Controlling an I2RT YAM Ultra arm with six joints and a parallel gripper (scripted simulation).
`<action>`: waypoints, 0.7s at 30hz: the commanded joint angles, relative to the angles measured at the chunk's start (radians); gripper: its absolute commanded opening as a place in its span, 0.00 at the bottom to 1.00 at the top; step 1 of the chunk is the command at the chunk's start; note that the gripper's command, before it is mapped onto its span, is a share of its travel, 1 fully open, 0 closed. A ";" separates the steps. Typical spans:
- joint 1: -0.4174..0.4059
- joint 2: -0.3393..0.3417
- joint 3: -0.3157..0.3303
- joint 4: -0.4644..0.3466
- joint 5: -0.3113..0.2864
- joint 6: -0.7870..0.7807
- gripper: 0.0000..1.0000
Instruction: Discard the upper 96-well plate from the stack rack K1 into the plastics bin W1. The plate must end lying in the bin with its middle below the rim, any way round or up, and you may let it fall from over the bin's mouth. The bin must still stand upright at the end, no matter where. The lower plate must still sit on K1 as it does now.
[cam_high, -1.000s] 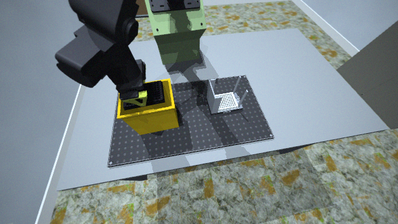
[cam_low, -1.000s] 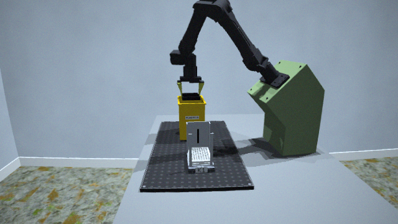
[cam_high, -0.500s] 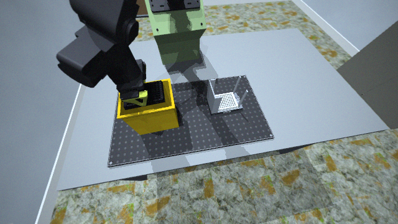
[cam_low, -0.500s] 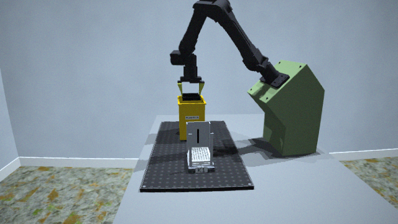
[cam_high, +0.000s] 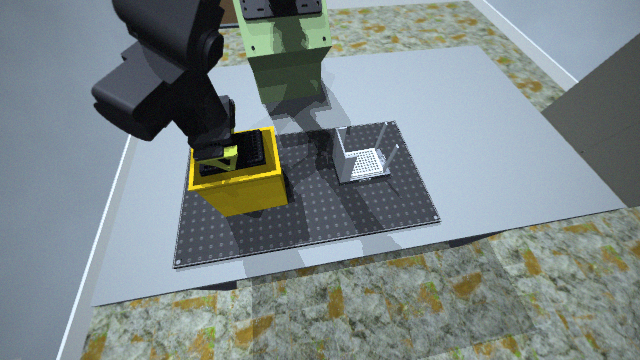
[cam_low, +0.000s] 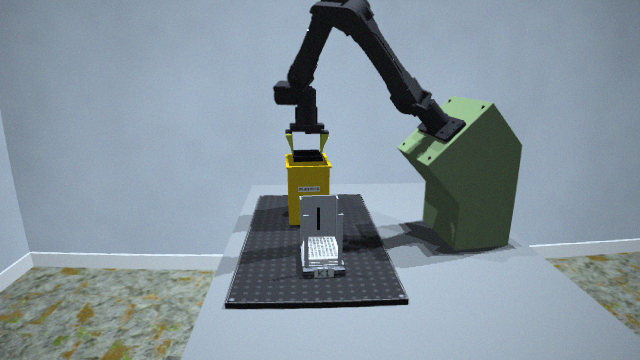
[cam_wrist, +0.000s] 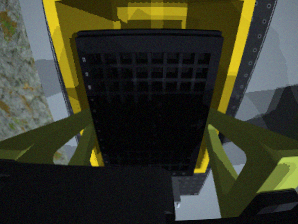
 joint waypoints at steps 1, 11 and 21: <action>-0.002 -0.014 0.002 0.001 0.011 0.001 0.00; -0.001 -0.014 0.002 0.001 0.011 0.001 1.00; -0.001 -0.014 0.002 0.001 0.011 0.001 1.00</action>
